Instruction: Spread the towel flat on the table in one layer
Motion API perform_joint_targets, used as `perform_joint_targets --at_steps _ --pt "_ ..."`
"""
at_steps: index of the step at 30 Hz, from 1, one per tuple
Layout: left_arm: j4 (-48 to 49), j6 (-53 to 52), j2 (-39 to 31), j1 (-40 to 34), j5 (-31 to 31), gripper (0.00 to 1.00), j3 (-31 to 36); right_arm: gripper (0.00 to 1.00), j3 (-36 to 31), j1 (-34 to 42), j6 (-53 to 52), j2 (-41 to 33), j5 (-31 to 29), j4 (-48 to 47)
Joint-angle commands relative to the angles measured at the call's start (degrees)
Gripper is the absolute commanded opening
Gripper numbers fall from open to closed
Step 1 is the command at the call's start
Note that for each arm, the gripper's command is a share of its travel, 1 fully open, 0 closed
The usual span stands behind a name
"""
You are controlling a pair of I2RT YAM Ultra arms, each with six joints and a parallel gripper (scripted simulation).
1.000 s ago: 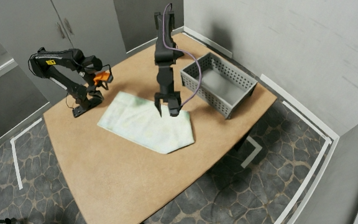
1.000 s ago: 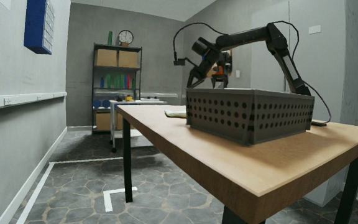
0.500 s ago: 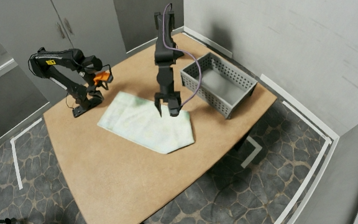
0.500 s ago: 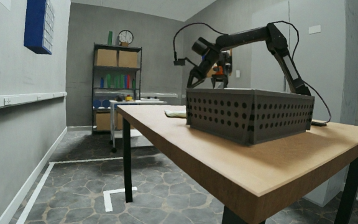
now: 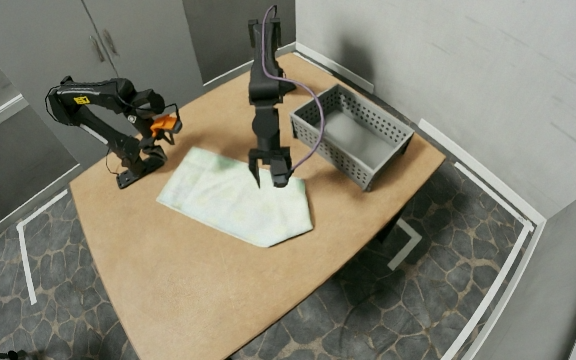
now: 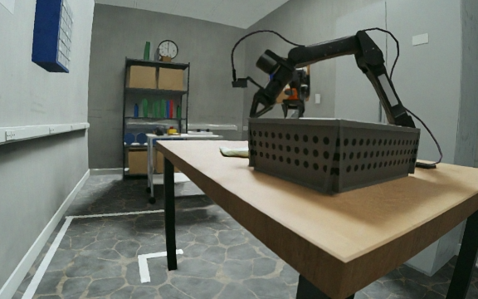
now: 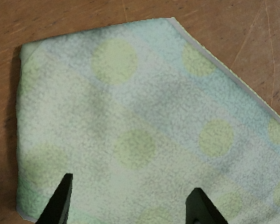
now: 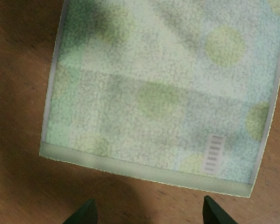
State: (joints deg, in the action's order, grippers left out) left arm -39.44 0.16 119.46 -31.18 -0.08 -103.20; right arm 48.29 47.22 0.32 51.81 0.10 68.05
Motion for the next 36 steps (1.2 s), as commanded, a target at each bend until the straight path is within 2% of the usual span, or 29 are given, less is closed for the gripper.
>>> perform_joint_targets --at_steps 1,5,6,10,15,18,23,27,33,36 --pt "-0.7 -0.2 -0.2 0.3 0.0 0.64 -2.3 0.64 2.0 -0.7 0.3 0.3 0.1 0.3" --pt "-0.7 -0.2 -0.2 0.3 0.0 0.64 -2.3 0.64 2.0 -0.7 0.3 0.3 0.1 0.3" --pt "1.1 1.9 -2.1 0.9 -0.9 0.34 1.7 0.34 1.6 3.9 -4.8 2.2 -1.9 -1.3" --pt "2.4 7.7 -4.0 2.0 -2.3 0.34 7.8 0.34 0.8 14.5 -19.6 8.0 -4.9 -3.1" --pt "4.4 14.8 -6.2 3.8 -3.6 0.34 15.3 0.34 2.2 24.6 -35.9 19.0 -6.7 -5.6" --pt "4.7 16.2 -6.5 4.2 -3.8 0.34 16.7 0.34 2.2 26.3 -38.0 20.5 -6.9 -6.6" --pt "6.6 23.1 -7.6 6.5 -4.5 0.34 23.1 0.34 2.5 34.1 -46.9 28.4 -8.2 -11.8" --pt "1.9 30.3 -4.3 5.1 -5.6 0.34 18.2 0.34 3.1 35.8 -49.0 31.1 -9.0 -13.4" --pt "-5.1 41.2 -1.2 5.1 -6.6 0.34 12.3 0.34 3.2 35.6 -49.3 30.4 -9.3 -13.4" --pt "-7.1 43.4 -0.2 5.4 -6.8 0.34 10.4 0.34 3.2 35.6 -49.3 30.5 -9.3 -13.5"
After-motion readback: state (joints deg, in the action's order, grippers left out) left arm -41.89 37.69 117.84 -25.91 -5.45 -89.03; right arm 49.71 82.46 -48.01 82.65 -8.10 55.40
